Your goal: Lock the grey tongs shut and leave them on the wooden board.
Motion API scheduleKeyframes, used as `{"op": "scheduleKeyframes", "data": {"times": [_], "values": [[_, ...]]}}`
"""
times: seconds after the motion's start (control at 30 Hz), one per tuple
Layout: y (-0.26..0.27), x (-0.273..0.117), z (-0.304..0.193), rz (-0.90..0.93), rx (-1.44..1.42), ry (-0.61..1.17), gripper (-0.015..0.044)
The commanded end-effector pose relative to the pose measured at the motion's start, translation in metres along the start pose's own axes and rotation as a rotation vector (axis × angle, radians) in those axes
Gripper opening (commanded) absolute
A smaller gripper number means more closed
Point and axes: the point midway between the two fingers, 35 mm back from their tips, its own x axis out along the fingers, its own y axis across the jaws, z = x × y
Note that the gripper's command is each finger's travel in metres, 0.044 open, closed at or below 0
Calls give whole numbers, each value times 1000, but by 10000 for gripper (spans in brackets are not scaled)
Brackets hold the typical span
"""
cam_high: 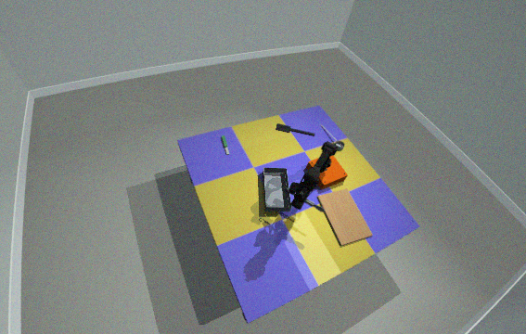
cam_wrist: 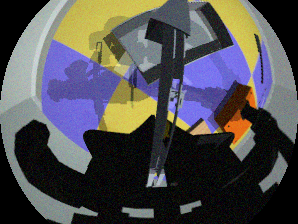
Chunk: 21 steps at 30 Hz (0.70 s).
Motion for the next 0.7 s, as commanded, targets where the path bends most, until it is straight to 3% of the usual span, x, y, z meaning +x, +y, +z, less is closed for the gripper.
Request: {"op": "scheduleKeyframes", "data": {"times": [0.0,0.43,0.67], "values": [[-2,-5,-20,14,57,-3,-150],[-18,-5,-95,13,262,5,-150],[-20,-5,-99,12,252,5,-150]]}}
